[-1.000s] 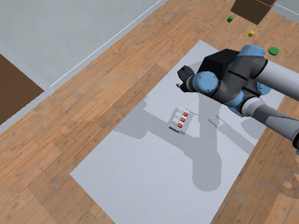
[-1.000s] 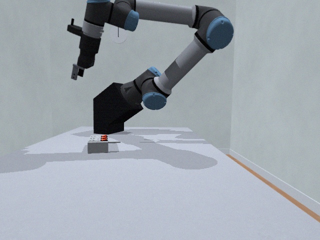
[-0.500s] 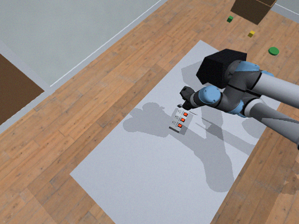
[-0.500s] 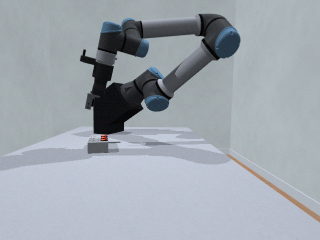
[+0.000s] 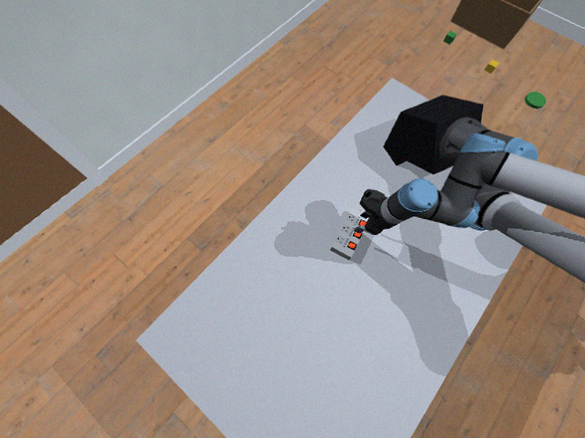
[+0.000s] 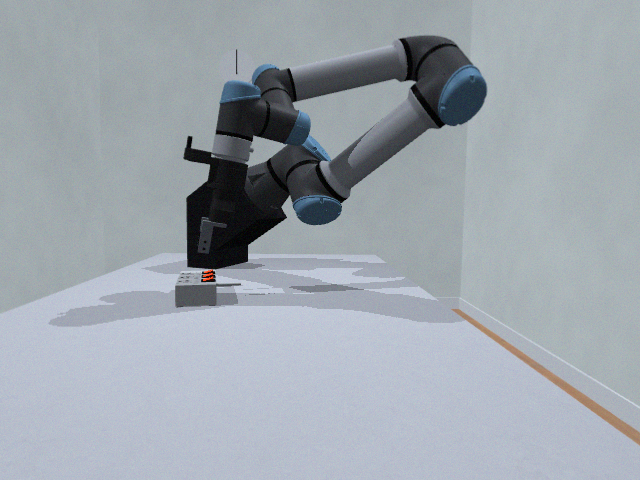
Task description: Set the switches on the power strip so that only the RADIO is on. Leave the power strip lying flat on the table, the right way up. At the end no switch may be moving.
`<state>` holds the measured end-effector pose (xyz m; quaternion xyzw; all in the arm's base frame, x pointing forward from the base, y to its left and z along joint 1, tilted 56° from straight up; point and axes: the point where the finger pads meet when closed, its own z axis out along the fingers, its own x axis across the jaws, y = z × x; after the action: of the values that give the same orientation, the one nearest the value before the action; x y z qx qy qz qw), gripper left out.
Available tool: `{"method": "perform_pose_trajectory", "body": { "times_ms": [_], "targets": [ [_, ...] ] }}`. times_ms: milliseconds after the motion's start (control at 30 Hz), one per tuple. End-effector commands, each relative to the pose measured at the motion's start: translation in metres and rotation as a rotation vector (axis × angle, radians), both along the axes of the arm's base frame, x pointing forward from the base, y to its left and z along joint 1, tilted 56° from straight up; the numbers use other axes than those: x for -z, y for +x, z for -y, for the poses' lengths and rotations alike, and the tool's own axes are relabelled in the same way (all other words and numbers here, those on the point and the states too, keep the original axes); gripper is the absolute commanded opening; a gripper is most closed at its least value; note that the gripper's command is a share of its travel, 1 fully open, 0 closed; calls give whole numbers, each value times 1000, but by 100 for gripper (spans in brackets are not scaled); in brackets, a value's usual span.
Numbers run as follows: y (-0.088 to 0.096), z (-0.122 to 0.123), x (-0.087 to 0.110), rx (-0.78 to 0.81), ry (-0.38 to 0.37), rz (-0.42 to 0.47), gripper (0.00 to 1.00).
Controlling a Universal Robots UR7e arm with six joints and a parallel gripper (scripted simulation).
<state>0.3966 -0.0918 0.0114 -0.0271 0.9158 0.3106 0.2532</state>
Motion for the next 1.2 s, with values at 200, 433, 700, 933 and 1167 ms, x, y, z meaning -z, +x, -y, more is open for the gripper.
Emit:
{"method": "perform_pose_trajectory", "body": {
  "times_ms": [200,433,700,933,1167],
  "targets": [
    [10,-14,-2,0,-1,48,100],
    [11,-12,-3,2,-3,49,100],
    [11,-12,-3,2,-3,49,100],
    [11,-12,-3,2,-3,49,100],
    [11,-12,-3,2,-3,49,100]
  ]
}}
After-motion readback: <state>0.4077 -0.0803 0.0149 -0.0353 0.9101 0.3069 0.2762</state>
